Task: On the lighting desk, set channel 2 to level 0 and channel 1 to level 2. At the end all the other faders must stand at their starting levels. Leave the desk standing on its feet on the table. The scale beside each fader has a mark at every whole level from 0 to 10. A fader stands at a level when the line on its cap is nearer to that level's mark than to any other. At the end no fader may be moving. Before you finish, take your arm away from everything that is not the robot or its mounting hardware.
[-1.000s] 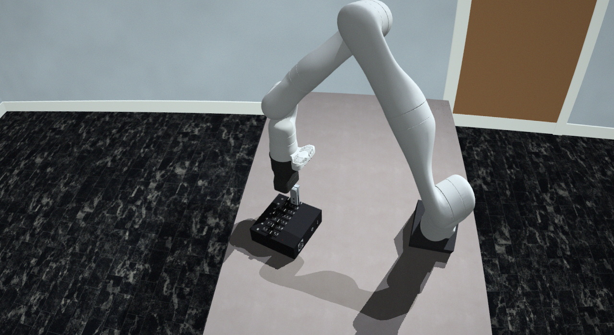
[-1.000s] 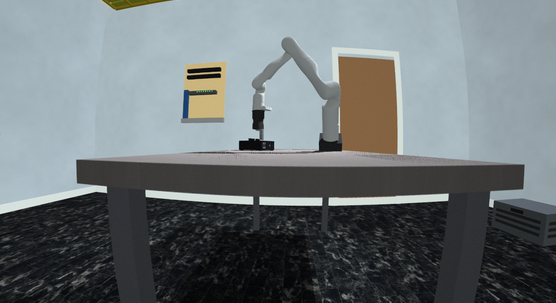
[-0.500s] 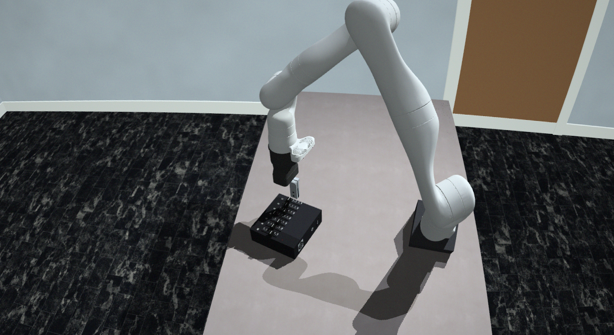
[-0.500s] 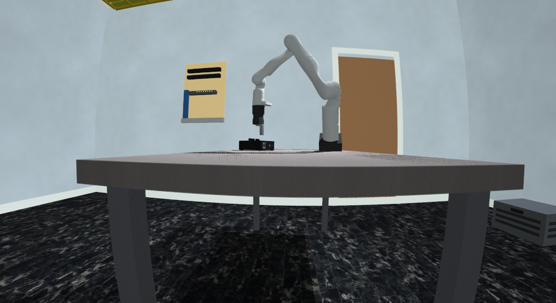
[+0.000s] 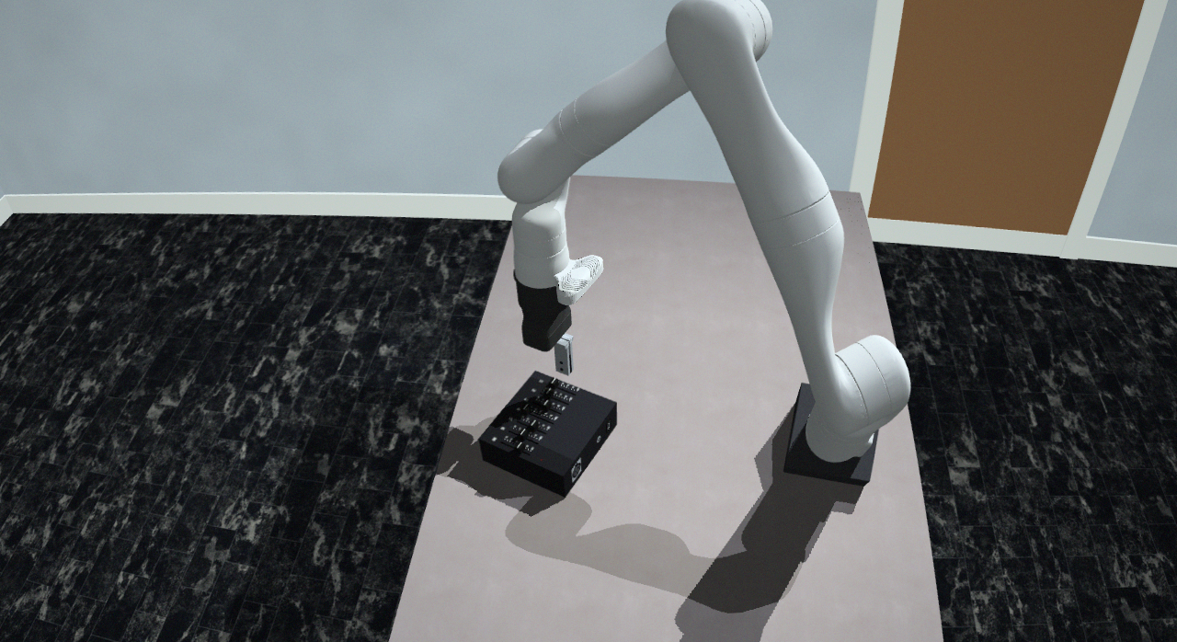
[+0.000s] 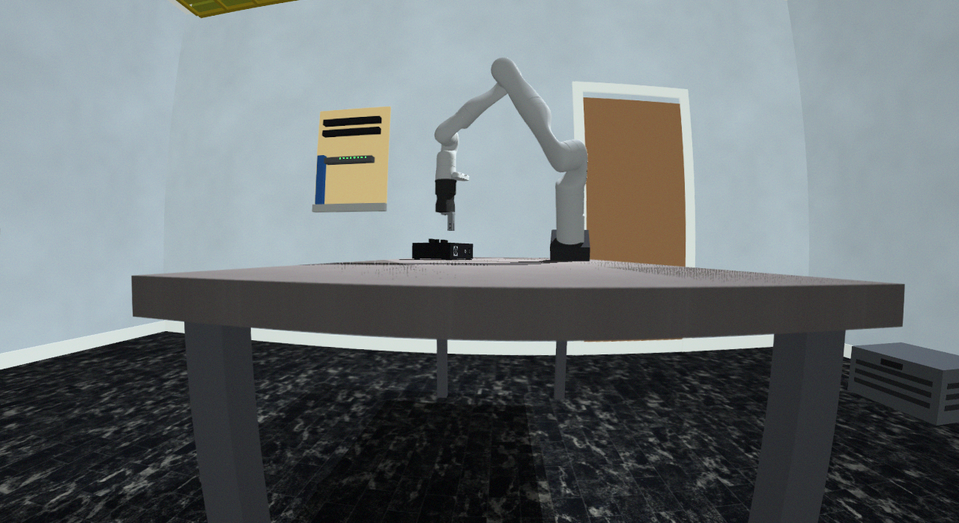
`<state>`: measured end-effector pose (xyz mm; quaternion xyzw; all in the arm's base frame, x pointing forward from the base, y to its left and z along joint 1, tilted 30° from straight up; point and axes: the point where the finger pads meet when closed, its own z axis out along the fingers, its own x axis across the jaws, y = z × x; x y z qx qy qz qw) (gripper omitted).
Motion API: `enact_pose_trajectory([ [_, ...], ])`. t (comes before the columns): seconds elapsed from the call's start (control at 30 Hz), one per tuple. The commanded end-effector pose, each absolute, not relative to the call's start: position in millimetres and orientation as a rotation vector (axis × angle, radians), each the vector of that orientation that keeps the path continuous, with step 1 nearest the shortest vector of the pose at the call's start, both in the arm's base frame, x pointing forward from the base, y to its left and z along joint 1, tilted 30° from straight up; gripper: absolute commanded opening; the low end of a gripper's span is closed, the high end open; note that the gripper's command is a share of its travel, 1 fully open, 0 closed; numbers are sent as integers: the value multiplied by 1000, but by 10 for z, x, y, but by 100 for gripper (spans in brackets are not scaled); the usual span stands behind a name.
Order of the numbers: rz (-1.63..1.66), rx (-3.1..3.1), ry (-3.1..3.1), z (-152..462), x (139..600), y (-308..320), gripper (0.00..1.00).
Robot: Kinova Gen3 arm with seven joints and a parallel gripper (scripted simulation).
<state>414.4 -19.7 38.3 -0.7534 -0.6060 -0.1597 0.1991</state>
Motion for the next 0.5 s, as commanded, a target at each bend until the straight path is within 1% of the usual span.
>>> enact_pose_trajectory([
  [0.0, -448, -2109, -1695, 388, 4149, -204, 0],
  [0.23, -448, -2109, -1695, 458, 4145, -8, 0],
  [0.47, -448, -2109, -1695, 464, 4144, 8, 0],
])
